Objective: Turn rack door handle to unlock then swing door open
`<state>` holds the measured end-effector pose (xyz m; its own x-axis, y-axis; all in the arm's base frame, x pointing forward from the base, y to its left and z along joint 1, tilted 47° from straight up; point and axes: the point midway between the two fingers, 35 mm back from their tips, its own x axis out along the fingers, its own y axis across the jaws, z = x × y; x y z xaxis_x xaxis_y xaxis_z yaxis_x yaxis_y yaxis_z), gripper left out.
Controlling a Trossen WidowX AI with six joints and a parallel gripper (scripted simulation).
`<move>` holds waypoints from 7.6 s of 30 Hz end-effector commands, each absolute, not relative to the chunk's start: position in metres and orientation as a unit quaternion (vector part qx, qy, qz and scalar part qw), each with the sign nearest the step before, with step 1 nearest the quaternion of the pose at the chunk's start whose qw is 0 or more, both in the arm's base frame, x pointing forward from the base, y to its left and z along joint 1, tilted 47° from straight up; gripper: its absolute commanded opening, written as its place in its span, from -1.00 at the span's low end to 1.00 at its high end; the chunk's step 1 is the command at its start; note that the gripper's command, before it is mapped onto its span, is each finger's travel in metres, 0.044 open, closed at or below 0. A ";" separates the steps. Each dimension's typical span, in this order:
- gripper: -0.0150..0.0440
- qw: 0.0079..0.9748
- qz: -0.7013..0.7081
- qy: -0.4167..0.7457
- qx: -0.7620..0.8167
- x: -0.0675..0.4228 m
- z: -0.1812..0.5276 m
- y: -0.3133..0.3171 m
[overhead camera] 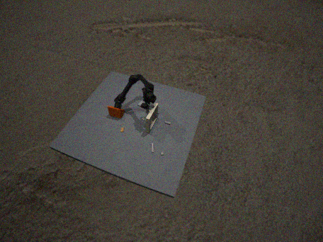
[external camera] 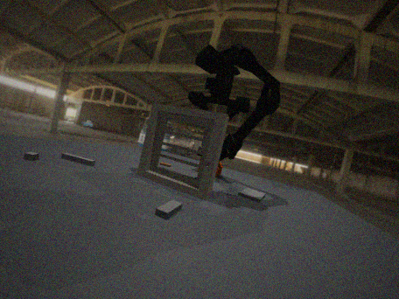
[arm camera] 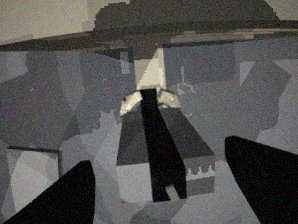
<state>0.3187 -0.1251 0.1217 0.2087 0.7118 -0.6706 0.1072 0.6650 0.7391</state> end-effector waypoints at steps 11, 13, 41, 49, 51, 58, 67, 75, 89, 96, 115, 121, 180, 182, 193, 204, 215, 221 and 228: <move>0.50 0.666 0.213 0.624 0.349 0.323 0.105 -0.108; 0.50 0.662 0.212 0.628 0.350 0.323 0.103 -0.106; -0.42 0.665 0.221 0.628 0.339 0.323 0.102 -0.104; -0.42 0.717 0.338 0.574 0.205 0.323 0.102 -0.104; -0.42 0.727 0.365 0.556 0.170 0.323 0.102 -0.104; -0.42 0.745 0.456 0.485 0.042 0.323 0.102 -0.104; -0.42 0.736 0.551 0.373 -0.122 0.323 0.102 -0.104; -0.42 0.698 0.614 0.258 -0.264 0.323 0.102 -0.104; -0.42 0.664 0.638 0.189 -0.339 0.323 0.102 -0.104; -0.42 0.664 0.638 0.189 -0.339 0.323 0.102 -0.104; -0.07 0.664 0.638 0.189 -0.339 0.323 0.102 -0.104; 0.47 0.664 0.638 0.189 -0.339 0.323 0.102 -0.104; 0.50 0.448 -0.078 0.661 0.596 0.323 0.102 -0.104; 0.50 0.418 -0.110 0.657 0.618 0.323 0.102 -0.104; 0.50 0.236 -0.283 0.603 0.708 0.323 0.102 -0.104; 0.48 0.156 -0.348 0.568 0.730 0.323 0.102 -0.104; 0.23 0.156 -0.348 0.568 0.730 0.323 0.102 -0.104; 0.09 0.156 -0.348 0.568 0.730 0.323 0.102 -0.104; -0.07 0.156 -0.348 0.568 0.730 0.323 0.102 -0.104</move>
<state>0.3233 -0.1047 0.1015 0.1136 0.7181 -0.6866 0.9377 -0.3058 -0.1648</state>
